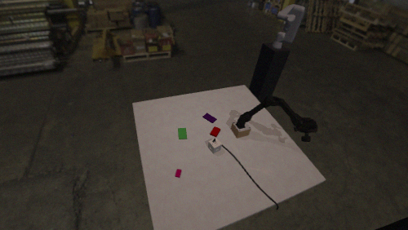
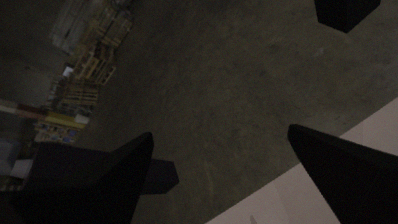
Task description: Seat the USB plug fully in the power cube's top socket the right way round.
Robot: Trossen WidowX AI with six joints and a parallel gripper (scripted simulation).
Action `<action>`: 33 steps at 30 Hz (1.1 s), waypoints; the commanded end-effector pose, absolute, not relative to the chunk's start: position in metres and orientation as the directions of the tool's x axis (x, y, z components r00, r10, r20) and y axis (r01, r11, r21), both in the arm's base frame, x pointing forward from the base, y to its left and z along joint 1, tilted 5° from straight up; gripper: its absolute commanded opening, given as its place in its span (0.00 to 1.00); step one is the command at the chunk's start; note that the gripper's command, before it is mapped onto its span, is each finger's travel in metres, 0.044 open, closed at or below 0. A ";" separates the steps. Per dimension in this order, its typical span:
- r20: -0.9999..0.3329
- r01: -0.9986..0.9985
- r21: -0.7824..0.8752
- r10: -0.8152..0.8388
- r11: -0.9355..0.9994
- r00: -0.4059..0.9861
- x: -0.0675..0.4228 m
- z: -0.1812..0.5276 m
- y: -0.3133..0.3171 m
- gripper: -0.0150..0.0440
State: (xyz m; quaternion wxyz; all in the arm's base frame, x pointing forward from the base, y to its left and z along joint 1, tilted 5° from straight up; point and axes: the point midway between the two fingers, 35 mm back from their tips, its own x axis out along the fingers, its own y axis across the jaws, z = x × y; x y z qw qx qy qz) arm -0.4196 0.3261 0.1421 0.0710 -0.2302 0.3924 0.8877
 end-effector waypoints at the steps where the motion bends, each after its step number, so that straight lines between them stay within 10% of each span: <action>1: -0.522 -0.429 0.586 0.084 -0.688 -0.849 -0.363 0.135 0.374 1.00; 17: -0.801 -0.897 0.203 0.460 -0.392 -0.382 -0.011 0.094 0.450 1.00; 33: -0.986 -0.979 -0.075 0.160 -0.192 0.044 0.263 0.075 0.238 1.00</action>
